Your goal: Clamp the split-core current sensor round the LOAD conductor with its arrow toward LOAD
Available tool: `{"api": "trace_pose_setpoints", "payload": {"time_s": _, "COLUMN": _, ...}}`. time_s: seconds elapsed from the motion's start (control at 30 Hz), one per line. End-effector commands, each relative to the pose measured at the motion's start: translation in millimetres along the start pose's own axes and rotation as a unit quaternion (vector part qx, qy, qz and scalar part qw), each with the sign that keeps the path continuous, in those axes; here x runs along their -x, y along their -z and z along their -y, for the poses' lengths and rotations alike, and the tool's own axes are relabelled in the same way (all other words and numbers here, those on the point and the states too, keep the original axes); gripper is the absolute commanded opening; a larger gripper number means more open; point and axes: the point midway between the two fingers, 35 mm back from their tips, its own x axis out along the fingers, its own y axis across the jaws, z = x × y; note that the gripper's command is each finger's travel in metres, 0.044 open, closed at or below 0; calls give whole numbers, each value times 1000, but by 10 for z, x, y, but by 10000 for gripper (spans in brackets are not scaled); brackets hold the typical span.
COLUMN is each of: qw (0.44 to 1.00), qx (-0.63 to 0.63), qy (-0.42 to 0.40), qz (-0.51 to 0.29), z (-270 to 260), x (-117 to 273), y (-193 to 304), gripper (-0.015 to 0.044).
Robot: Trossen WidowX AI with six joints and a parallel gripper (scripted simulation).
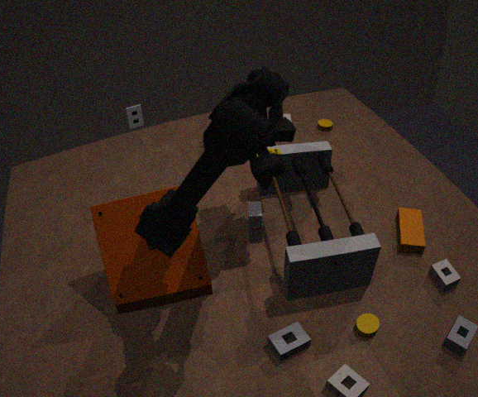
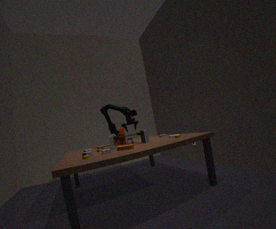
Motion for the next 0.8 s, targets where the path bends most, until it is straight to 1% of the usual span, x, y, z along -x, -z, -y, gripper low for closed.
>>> {"api": "trace_pose_setpoints", "payload": {"time_s": 0.0, "qw": 990, "qx": -127, "qy": 34, "qz": -42, "z": 318, "x": -142, "y": 126, "gripper": 440}}
{"api": "trace_pose_setpoints", "payload": {"time_s": 0.27, "qw": 990, "qx": -127, "qy": 34, "qz": -42, "z": 318, "x": -169, "y": 126, "gripper": 440}}
{"api": "trace_pose_setpoints", "payload": {"time_s": 0.77, "qw": 991, "qx": -127, "qy": 34, "qz": -41, "z": 325, "x": -413, "y": 135, "gripper": 440}}
